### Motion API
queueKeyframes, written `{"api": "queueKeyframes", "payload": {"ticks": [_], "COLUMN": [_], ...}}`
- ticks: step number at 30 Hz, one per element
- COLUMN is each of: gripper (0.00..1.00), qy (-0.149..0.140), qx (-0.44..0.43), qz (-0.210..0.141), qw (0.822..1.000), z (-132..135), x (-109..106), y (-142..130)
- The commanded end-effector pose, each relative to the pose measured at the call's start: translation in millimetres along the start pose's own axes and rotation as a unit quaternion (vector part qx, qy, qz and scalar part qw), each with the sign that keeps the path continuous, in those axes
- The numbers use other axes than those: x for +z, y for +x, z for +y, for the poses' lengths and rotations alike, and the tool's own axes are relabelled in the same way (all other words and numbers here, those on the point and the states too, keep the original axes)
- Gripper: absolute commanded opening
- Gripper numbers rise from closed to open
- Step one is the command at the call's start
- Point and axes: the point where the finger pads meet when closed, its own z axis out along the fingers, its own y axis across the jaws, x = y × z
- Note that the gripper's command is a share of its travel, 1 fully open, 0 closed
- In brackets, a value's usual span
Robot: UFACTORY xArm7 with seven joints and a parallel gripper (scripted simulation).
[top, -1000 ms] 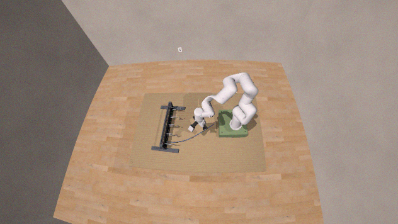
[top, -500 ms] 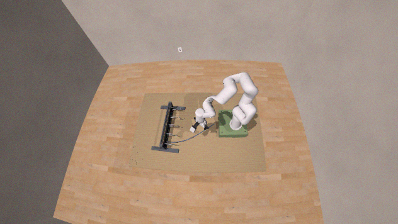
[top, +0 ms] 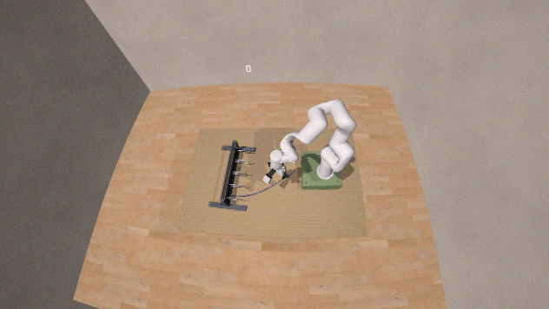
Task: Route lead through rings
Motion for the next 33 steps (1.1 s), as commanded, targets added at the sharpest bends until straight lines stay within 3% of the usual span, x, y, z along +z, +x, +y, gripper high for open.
{"api": "queueKeyframes", "payload": {"ticks": [1,4,5,33], "gripper": [1.0,1.0,0.0,0.0], "qy": [-0.001,-0.001,-0.001,-0.001], "qx": [0.0,-0.001,-0.001,-0.001], "qz": [0.001,0.001,0.001,0.001], "qw": [1.0,1.0,1.0,1.0], "z": [0.8,0.7,0.7,0.7], "x": [-0.9,-0.8,-0.8,-0.8], "y": [0.9,0.9,0.9,0.9]}}
